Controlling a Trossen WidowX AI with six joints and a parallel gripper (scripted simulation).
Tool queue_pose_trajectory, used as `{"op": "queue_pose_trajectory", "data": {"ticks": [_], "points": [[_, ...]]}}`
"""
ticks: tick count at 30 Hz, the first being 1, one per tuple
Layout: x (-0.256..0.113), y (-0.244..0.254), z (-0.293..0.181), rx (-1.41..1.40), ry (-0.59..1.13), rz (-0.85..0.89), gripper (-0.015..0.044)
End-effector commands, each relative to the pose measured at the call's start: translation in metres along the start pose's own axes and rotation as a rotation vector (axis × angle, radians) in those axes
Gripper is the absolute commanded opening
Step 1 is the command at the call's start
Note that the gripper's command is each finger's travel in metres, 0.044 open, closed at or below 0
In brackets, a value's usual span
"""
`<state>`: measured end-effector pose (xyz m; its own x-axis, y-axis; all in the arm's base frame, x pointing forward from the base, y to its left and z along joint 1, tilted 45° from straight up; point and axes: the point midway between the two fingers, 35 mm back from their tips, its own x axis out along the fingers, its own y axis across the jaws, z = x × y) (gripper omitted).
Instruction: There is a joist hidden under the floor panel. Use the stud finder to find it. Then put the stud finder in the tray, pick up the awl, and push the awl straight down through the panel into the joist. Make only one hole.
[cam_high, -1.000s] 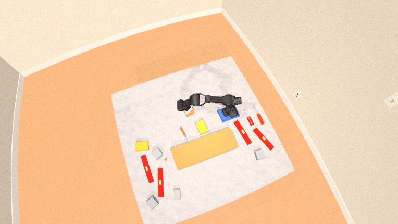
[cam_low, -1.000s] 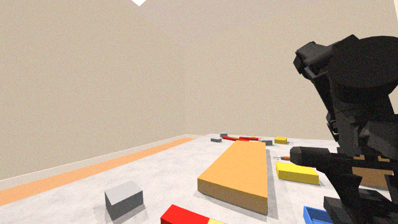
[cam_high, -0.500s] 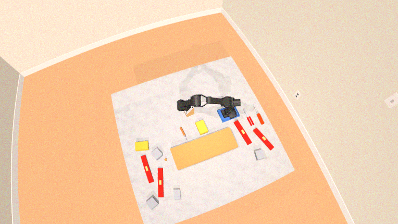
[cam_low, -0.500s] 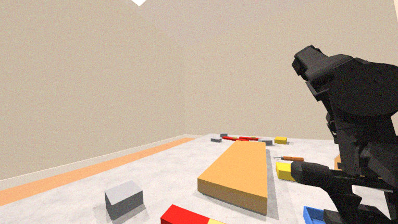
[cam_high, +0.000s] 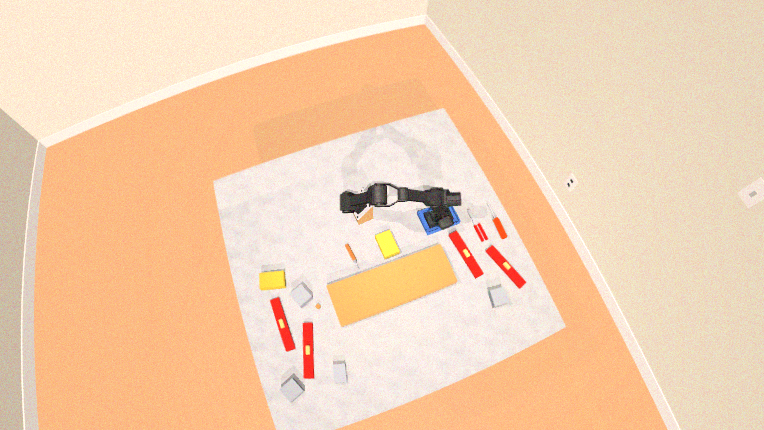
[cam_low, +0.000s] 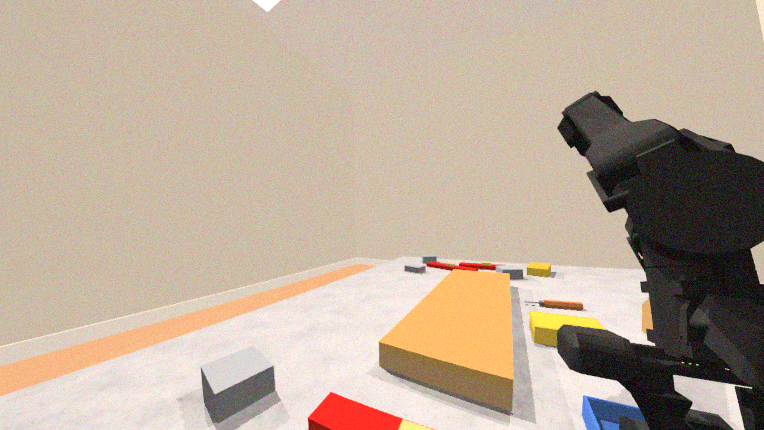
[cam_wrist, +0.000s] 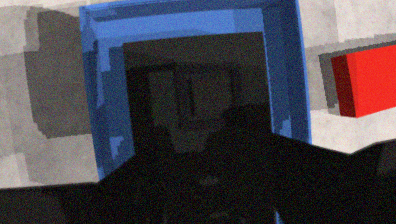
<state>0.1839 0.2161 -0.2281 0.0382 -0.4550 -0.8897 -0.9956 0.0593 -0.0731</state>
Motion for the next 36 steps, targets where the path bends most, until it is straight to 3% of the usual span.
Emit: {"op": "queue_pose_trajectory", "data": {"ticks": [1,9,13,17,21,29,36], "points": [[0.0,0.0,0.0,0.001,0.0,0.0,0.0131],[-0.003,0.0,0.001,0.001,0.0,0.0,0.0341],[-0.036,-0.002,0.014,0.0,-0.002,0.001,0.044],[-0.09,0.001,0.026,-0.001,-0.003,0.003,0.044],[-0.08,-0.006,0.015,0.022,0.006,-0.001,0.044],[-0.131,-0.072,-0.101,0.397,0.041,-0.031,0.044],[-0.152,-0.087,-0.218,0.731,0.096,-0.063,0.044]]}}
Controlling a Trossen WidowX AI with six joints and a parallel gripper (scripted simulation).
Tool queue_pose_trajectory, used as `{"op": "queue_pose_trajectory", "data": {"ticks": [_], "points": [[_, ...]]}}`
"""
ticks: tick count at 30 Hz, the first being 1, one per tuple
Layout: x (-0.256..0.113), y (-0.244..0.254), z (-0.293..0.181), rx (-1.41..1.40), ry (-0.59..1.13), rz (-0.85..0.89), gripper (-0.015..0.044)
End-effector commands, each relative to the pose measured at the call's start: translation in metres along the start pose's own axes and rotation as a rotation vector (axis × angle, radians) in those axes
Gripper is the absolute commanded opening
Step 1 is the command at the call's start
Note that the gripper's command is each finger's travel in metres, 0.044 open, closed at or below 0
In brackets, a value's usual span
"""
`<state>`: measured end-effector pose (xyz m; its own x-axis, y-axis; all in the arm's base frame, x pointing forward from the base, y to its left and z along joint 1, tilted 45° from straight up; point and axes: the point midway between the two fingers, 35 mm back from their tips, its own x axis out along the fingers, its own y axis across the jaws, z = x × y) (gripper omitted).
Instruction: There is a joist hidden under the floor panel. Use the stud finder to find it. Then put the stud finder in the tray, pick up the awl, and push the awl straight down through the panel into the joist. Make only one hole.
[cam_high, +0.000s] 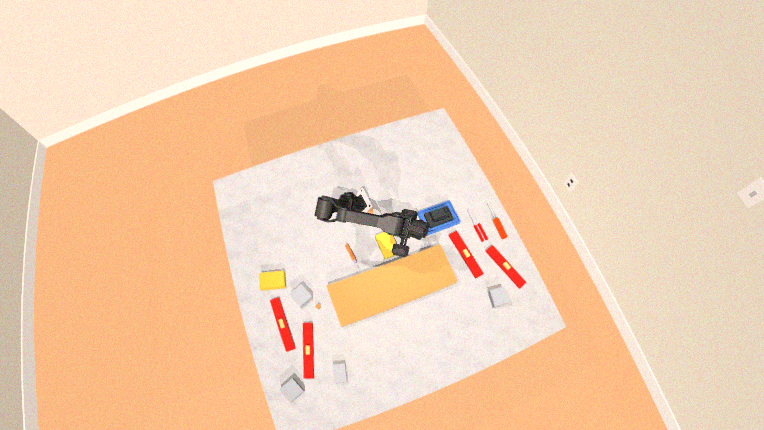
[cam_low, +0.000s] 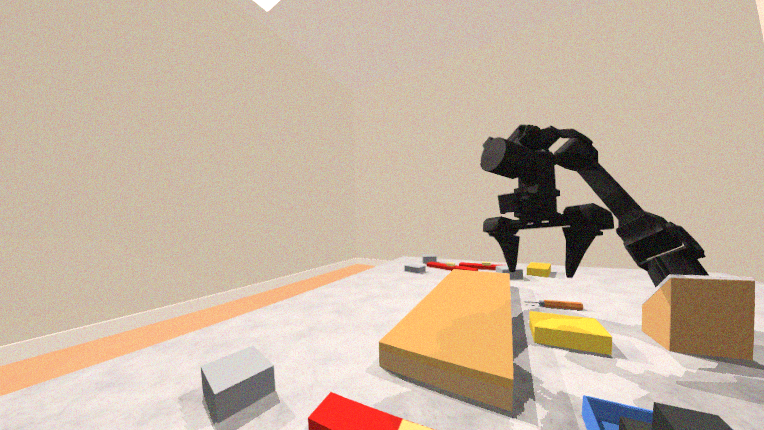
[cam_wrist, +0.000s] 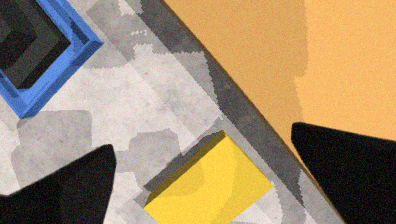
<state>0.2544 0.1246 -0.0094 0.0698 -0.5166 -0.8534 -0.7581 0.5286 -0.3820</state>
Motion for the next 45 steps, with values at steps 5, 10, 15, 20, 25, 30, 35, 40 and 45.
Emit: {"op": "queue_pose_trajectory", "data": {"ticks": [5,10,15,20,25,30,35,40,45], "points": [[0.002,-0.054,-0.112,0.349,0.09,-0.053,0.044],[0.009,-0.064,-0.185,0.583,0.149,-0.099,0.044],[0.018,-0.053,-0.25,0.804,0.214,-0.152,0.044],[0.02,-0.05,-0.258,0.833,0.224,-0.161,0.044],[0.02,-0.052,-0.256,0.834,0.224,-0.161,0.044],[0.02,-0.055,-0.253,0.834,0.224,-0.161,0.044],[0.022,-0.056,-0.252,0.833,0.223,-0.16,0.044],[0.029,-0.057,-0.253,0.83,0.223,-0.157,0.044],[0.037,-0.058,-0.254,0.829,0.222,-0.155,0.044]]}}
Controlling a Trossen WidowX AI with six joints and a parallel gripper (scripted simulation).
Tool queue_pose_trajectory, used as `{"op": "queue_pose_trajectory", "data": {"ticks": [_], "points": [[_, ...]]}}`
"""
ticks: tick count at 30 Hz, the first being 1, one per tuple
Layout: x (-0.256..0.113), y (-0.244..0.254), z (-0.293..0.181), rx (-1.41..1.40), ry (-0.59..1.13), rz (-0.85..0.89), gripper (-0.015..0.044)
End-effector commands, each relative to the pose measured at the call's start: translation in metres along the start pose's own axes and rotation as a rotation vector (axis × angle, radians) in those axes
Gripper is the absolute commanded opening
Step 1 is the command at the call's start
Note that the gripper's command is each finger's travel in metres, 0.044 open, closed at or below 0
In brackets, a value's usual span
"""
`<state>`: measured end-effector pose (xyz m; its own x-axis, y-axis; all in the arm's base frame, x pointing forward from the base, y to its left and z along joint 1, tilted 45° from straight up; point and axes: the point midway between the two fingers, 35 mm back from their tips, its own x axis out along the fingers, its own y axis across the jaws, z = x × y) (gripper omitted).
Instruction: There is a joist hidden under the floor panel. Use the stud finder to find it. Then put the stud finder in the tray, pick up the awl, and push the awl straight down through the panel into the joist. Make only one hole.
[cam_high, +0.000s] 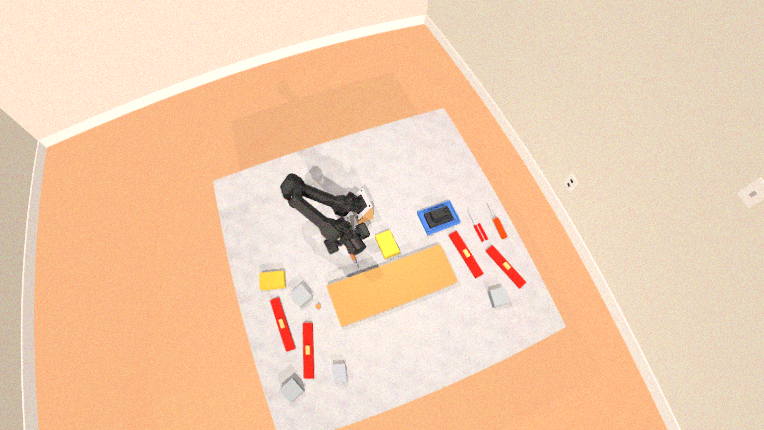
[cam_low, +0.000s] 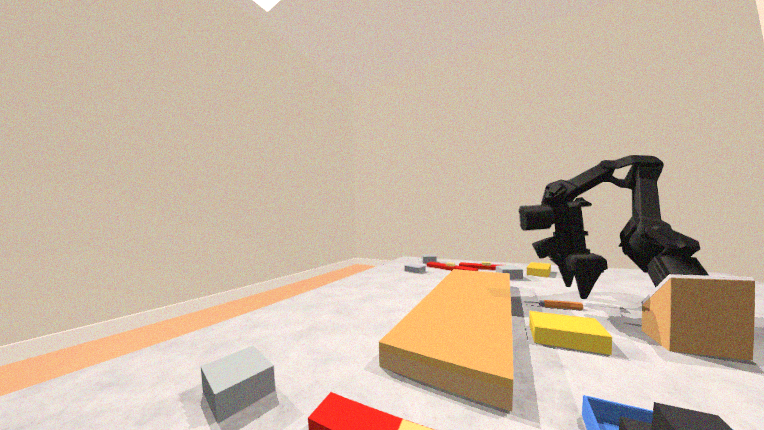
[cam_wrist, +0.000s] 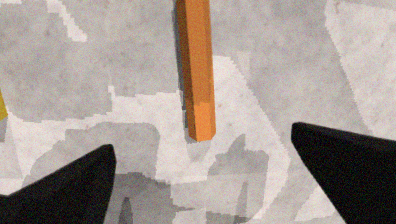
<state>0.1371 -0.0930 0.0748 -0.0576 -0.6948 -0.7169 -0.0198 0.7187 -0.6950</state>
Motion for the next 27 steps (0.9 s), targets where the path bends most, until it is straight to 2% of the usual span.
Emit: {"op": "queue_pose_trajectory", "data": {"ticks": [1,23,27], "points": [[0.007,0.0,-0.001,-0.008,0.003,-0.003,0.044],[0.038,-0.001,0.0,-0.002,0.002,-0.011,0.044],[0.038,-0.001,0.0,-0.002,0.002,-0.011,0.0335]]}}
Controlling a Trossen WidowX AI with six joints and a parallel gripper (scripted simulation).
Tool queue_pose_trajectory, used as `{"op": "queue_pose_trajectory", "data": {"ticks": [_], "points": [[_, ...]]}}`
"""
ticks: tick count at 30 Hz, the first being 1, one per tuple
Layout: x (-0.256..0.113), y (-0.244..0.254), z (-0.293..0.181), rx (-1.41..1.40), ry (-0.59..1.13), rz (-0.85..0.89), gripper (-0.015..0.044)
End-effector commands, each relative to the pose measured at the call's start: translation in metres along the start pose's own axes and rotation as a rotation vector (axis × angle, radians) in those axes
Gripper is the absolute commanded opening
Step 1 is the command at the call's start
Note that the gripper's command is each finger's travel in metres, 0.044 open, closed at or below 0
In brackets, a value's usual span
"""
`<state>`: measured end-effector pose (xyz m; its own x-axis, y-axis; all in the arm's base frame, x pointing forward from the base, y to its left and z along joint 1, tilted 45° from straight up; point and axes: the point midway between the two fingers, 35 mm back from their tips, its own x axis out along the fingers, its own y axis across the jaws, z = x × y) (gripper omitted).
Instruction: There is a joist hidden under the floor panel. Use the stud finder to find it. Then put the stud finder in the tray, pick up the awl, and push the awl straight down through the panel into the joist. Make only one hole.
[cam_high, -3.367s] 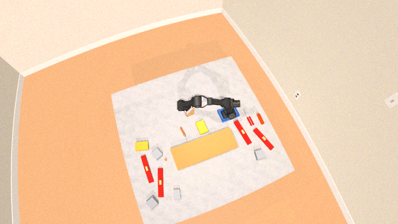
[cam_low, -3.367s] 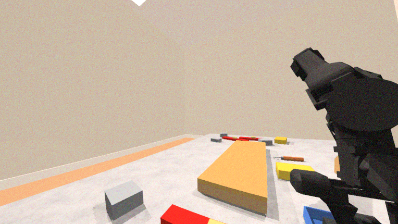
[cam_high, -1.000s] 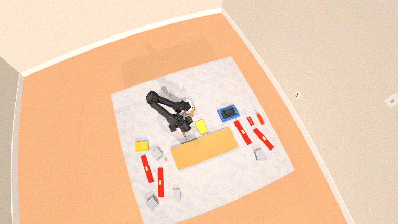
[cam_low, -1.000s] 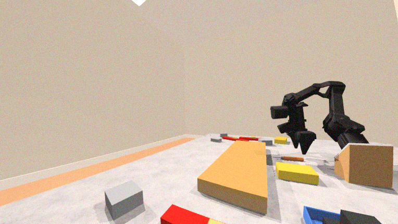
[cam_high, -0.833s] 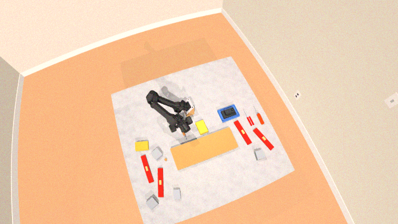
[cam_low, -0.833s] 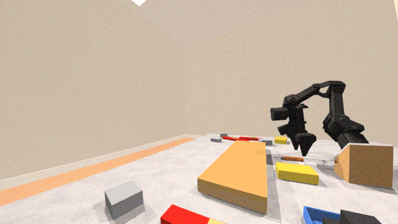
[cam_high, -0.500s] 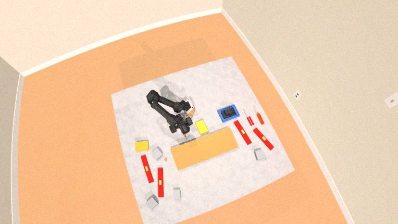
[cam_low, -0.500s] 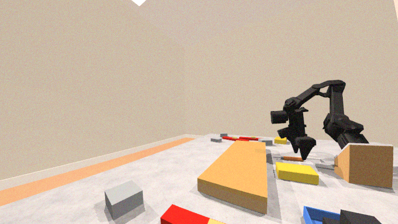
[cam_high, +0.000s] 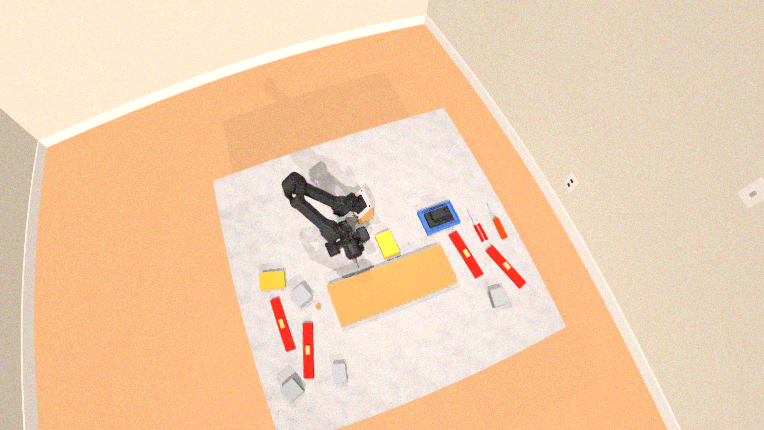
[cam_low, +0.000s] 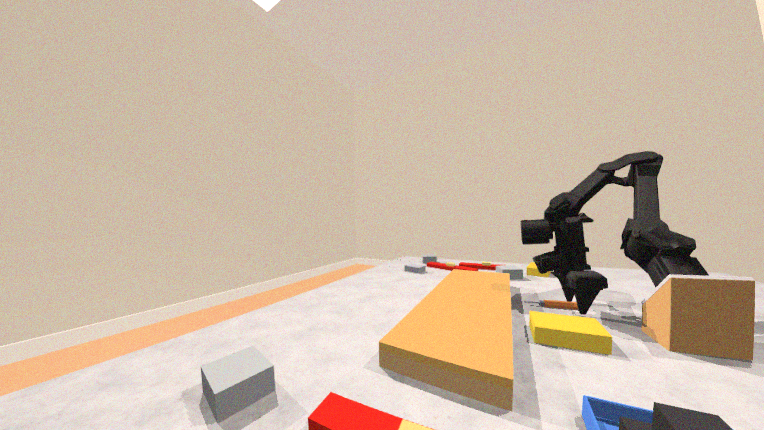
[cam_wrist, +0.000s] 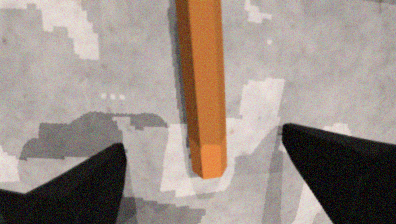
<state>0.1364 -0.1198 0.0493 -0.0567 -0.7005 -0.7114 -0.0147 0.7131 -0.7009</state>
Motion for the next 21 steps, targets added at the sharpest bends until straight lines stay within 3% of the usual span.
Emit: {"op": "queue_pose_trajectory", "data": {"ticks": [1,10,17,21], "points": [[0.0013,0.0002,-0.0011,-0.008,0.003,-0.003,0.0309],[0.0013,0.0002,-0.0011,-0.008,0.003,-0.003,0.0072],[0.0007,0.0003,-0.0009,-0.008,0.003,-0.003,0.0006],[-0.0068,0.0017,0.0004,-0.008,0.0,0.004,0.0]]}}
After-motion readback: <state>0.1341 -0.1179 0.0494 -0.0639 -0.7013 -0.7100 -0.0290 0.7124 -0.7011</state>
